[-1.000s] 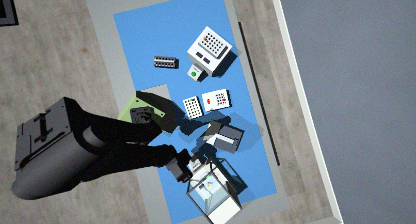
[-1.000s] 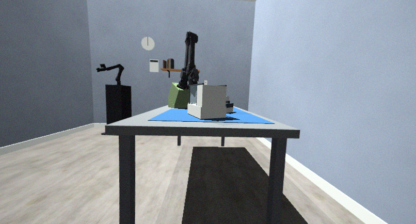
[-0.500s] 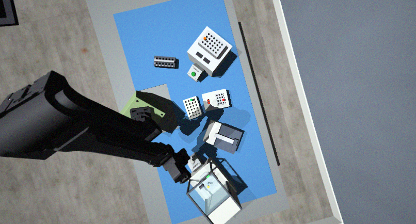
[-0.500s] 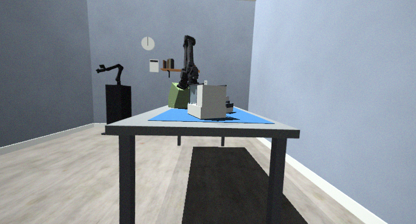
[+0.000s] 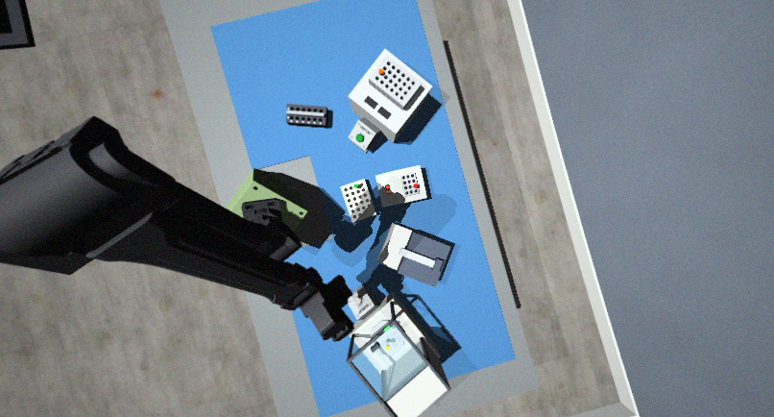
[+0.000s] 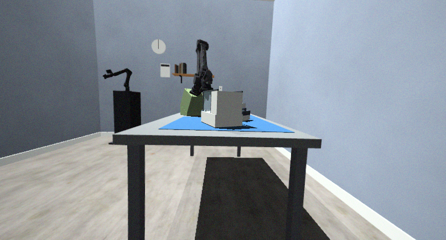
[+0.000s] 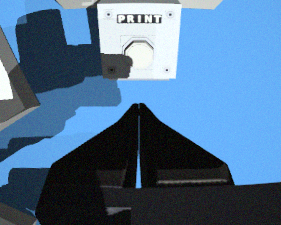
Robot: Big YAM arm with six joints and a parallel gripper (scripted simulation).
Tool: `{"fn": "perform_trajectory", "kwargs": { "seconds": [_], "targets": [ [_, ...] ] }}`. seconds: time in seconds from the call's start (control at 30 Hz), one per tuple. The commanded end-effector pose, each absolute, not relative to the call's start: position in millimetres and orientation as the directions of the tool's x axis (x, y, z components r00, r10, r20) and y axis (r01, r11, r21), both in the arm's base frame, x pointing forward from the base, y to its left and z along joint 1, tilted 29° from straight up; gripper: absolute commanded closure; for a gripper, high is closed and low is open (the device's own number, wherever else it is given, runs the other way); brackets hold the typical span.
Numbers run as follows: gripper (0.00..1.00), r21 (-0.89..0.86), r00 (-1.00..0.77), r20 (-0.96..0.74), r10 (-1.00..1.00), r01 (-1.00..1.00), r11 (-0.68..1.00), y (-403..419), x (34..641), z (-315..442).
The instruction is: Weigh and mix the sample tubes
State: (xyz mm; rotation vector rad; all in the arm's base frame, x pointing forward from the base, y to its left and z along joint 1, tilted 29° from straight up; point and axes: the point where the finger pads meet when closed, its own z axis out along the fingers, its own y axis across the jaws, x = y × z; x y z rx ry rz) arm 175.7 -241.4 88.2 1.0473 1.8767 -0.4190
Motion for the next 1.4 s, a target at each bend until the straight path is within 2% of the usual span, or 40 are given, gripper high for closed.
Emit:
{"fn": "perform_trajectory", "kwargs": {
  "seconds": [0.0,1.33,1.37],
  "targets": [
    [1.0,0.119,-0.233,-0.835,0.498,0.808,0.577,-240.4,170.6,83.5],
    [1.0,0.119,-0.233,-0.835,0.498,0.808,0.577,-240.4,170.6,83.5],
    [0.7,0.123,-0.222,-0.844,0.488,0.806,0.579,-240.0,170.4,87.0]
  ]
}}
